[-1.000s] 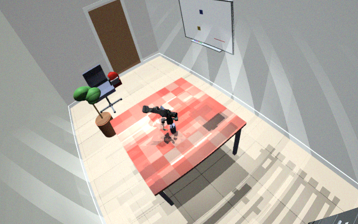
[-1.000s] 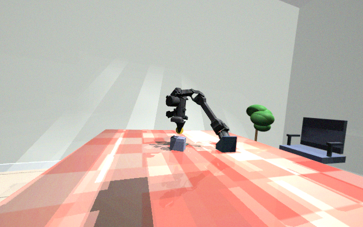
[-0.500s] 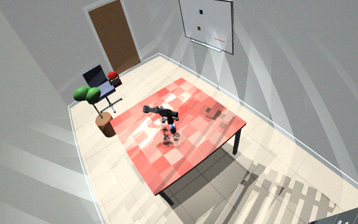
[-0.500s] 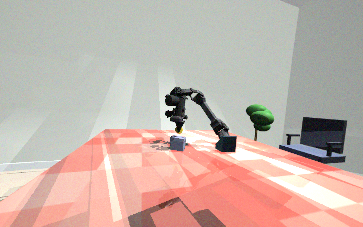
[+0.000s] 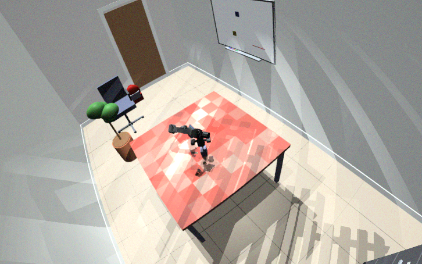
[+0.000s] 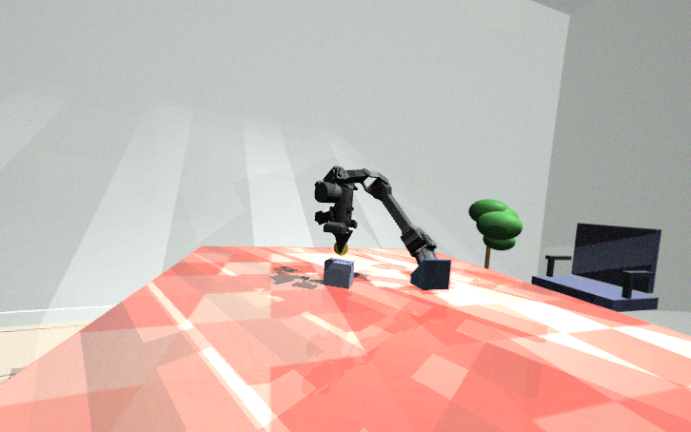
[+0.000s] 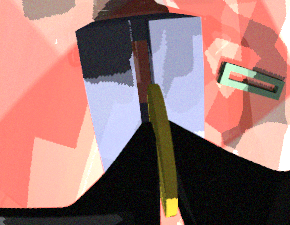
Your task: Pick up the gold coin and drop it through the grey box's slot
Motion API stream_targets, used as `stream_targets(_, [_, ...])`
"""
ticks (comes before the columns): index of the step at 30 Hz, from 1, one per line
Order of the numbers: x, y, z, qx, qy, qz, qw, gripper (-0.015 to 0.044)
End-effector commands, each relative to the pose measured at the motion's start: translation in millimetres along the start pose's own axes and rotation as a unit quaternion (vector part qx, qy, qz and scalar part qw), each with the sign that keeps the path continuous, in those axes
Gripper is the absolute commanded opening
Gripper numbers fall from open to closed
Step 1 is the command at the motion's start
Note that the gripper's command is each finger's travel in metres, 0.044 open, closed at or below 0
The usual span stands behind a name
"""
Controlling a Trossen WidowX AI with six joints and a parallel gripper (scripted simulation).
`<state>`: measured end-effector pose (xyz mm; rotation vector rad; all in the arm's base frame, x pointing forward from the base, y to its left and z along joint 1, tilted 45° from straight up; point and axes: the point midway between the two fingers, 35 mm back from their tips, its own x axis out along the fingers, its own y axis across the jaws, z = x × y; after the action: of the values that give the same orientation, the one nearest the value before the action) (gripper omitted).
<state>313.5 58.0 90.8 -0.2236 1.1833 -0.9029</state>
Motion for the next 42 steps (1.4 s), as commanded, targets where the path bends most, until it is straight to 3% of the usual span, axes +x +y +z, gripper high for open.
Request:
stream_targets(1, [3.2, -0.4, -0.3, -0.003, -0.001, -0.001, 1.000, 0.0000])
stream_targets(32, [18.3, -0.7, -0.3, -0.004, -0.001, -0.001, 1.000, 0.0000])
stream_targets(38, [15.7, -0.2, 0.3, -0.001, 0.001, 0.001, 1.000, 0.0157])
stream_targets(42, [15.7, -0.2, 0.3, -0.001, 0.001, 0.001, 1.000, 0.0161])
